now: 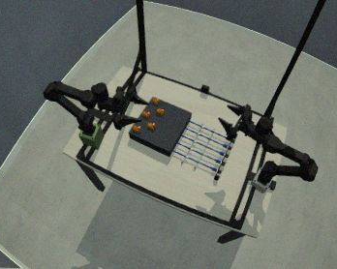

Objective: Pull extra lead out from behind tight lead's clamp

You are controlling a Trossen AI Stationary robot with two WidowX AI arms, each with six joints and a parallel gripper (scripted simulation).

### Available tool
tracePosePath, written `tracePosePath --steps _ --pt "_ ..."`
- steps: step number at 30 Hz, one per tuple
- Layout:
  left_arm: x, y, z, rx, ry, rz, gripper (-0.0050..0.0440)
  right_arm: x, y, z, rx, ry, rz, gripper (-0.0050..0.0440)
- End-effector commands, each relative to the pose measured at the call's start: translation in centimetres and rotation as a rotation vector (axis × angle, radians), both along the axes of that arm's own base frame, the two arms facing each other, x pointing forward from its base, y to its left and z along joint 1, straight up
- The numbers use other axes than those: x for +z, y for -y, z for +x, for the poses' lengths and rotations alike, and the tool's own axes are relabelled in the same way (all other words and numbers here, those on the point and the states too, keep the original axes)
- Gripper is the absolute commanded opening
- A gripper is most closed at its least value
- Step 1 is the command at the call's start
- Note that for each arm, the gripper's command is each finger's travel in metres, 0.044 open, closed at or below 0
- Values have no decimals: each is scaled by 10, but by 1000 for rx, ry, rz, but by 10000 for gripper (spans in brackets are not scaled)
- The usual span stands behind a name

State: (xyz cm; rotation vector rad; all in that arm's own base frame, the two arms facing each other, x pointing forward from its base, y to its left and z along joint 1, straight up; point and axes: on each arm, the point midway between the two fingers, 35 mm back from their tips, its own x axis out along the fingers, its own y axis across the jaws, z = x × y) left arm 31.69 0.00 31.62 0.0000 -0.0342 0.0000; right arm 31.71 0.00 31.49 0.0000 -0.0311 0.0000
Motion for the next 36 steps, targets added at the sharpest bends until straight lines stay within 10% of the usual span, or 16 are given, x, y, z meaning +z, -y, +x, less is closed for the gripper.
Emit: tracePosePath --steps 1,17,18,32,36 --pt "7 0 -1 0 16 0 400 8 0 -1 0 19 0 400" --pt "7 0 -1 0 16 0 400 8 0 -1 0 19 0 400" --pt "-3 -4 2 5 -50 -5 209 8 0 -1 0 19 0 440" --pt "-137 -56 41 73 -920 -74 209 8 0 -1 0 19 0 440" --pt "-142 -56 36 82 -891 -77 209 8 0 -1 0 19 0 440"
